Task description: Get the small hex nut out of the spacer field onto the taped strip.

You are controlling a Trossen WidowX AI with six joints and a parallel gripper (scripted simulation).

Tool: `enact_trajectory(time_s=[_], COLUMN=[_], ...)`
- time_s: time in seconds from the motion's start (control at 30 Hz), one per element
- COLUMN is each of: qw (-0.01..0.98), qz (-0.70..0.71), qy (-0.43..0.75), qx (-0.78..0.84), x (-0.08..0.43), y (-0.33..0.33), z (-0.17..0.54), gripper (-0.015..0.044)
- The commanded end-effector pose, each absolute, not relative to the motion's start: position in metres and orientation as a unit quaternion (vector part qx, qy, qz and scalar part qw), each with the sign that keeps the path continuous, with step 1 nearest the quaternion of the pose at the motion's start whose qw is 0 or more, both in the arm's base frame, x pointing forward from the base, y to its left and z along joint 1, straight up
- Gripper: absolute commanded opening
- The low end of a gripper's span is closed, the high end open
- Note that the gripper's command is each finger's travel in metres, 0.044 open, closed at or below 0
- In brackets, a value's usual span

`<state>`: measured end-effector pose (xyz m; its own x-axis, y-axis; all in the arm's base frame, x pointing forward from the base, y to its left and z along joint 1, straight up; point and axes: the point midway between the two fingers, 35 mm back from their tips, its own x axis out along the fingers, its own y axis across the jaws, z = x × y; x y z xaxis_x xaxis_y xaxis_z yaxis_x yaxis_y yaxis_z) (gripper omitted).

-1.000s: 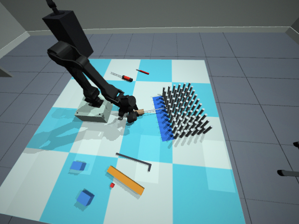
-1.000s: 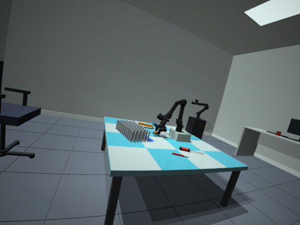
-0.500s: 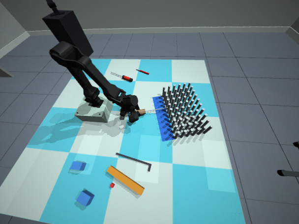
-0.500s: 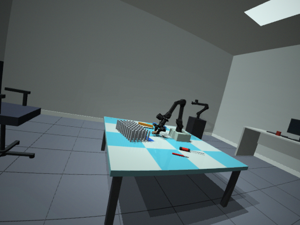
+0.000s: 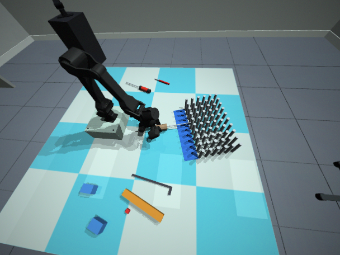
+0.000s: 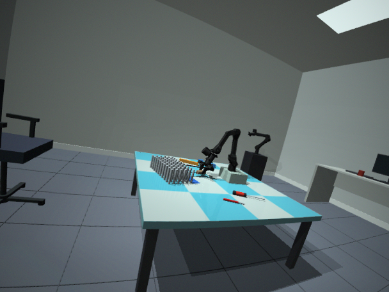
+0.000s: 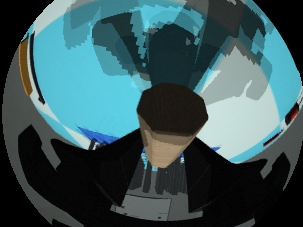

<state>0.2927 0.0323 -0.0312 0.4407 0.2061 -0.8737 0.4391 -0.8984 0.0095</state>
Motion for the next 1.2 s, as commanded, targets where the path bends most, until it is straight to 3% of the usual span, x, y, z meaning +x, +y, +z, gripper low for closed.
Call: enact_trajectory(time_s=[0.0, 1.17], qw=[0.118, 0.117], qz=[-0.490, -0.489], qy=[0.190, 0.190], qx=[0.843, 0.843], x=[0.298, 0.320], y=[0.033, 0.044], z=[-0.030, -0.029], gripper=[0.0000, 0.0000])
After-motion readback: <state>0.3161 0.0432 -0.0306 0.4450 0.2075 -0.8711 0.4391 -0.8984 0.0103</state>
